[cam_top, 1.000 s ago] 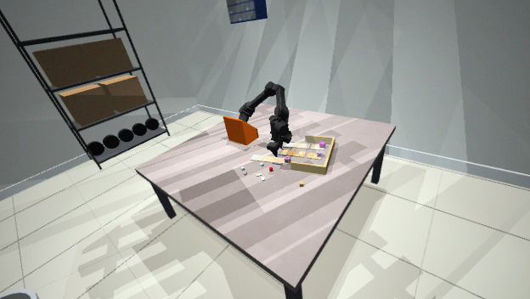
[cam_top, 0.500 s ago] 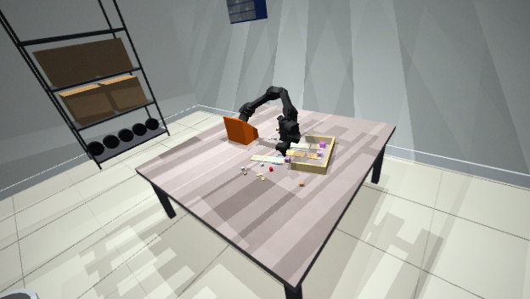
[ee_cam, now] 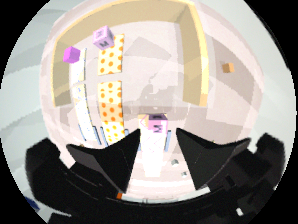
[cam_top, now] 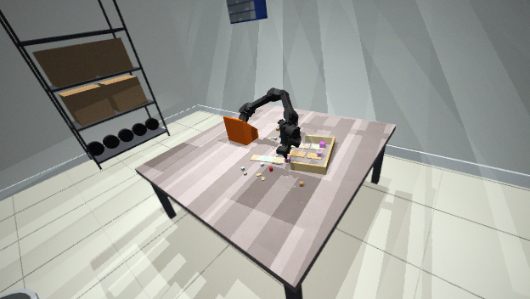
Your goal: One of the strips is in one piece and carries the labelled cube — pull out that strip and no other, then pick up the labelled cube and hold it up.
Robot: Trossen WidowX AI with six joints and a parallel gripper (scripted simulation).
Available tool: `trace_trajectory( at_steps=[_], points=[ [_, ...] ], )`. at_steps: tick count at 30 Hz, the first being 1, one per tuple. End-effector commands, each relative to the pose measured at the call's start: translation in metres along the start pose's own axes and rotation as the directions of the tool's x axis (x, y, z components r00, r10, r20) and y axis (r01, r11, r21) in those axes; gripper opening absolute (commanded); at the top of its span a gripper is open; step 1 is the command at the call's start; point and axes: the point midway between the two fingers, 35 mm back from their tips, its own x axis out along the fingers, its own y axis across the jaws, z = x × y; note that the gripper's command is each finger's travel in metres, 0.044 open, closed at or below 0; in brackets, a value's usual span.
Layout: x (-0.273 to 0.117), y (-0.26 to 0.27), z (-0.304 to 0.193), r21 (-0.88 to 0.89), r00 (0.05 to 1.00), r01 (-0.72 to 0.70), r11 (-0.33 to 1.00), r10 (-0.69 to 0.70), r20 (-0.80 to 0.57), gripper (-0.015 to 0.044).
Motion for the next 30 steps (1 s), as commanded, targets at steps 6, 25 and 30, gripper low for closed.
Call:
trace_trajectory(
  at_steps=[6,25,30],
  points=[
    [0.018,-0.001,-0.002,0.012,1.000,-0.007,1.000,0.007,-0.002,0.0250],
    [0.033,0.001,-0.002,0.003,1.000,-0.005,1.000,0.005,-0.003,0.0171],
    [0.033,0.001,-0.002,0.003,1.000,-0.005,1.000,0.005,-0.003,0.0118]
  ],
)
